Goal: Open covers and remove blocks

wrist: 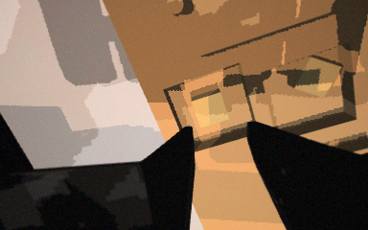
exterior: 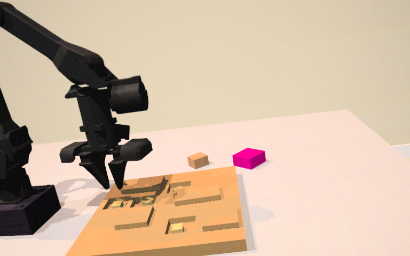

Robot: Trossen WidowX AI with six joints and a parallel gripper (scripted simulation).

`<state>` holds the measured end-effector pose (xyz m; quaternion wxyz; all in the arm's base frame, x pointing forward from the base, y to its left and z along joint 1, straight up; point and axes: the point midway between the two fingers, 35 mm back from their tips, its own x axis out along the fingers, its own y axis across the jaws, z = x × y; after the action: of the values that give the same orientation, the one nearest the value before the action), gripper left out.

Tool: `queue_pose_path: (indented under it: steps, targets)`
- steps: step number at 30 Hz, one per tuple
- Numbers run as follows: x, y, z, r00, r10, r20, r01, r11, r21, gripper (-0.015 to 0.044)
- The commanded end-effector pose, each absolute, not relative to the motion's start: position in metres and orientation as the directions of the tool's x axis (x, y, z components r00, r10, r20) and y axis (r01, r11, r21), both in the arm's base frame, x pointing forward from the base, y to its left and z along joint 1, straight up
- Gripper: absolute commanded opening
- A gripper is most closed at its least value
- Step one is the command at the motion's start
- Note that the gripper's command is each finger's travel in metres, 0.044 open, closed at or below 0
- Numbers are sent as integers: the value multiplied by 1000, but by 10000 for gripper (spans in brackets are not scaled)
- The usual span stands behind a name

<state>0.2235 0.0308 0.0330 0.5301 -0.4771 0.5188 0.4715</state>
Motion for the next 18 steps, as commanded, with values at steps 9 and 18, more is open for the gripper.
queue_pose_path:
  steps: [9,18]
  targets:
    - [221,31,61,27,4,-1000,-989,-143,-27,144]
    - [222,31,50,27,4,-1000,-989,-143,-27,144]
